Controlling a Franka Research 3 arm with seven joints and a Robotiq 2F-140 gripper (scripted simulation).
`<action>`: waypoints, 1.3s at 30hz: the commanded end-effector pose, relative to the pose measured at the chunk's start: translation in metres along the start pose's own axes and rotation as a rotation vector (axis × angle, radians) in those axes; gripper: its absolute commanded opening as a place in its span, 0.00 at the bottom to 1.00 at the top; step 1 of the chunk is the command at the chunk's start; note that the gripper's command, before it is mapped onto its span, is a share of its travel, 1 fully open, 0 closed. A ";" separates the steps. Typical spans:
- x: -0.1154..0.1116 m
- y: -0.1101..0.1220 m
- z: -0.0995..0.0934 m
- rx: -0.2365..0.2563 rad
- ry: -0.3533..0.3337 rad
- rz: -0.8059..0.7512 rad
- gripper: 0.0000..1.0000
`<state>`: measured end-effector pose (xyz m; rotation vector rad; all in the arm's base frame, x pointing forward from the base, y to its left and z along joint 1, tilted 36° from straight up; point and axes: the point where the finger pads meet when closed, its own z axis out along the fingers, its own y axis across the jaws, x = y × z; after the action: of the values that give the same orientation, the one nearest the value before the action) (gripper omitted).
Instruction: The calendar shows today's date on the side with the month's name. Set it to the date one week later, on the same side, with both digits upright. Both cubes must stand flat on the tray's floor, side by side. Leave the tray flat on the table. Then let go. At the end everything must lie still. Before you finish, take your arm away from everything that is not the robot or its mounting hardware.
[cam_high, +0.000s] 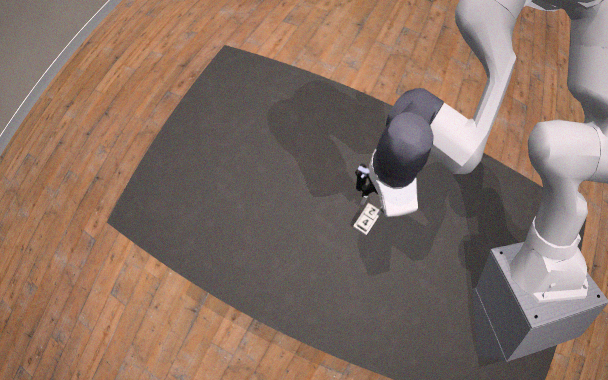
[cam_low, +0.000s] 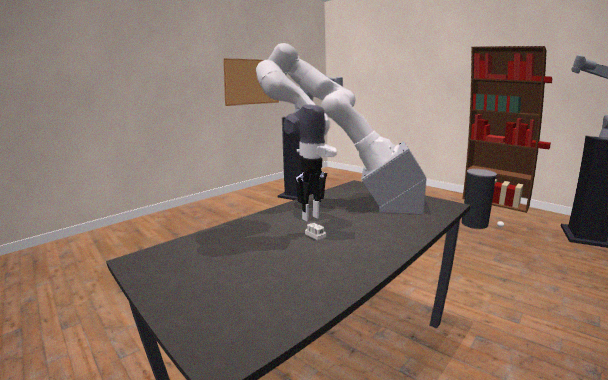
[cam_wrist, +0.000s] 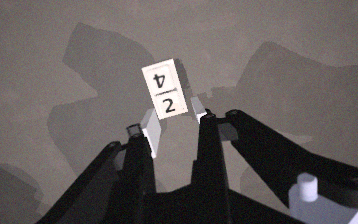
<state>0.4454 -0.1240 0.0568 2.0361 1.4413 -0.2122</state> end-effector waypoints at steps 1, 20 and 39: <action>0.002 -0.004 -0.023 0.019 0.032 -0.011 0.28; 0.001 -0.003 -0.047 0.019 0.032 -0.011 1.00; 0.001 -0.003 -0.049 0.019 0.032 -0.011 1.00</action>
<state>0.4328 -0.0948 0.0924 2.0624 1.4680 -0.1955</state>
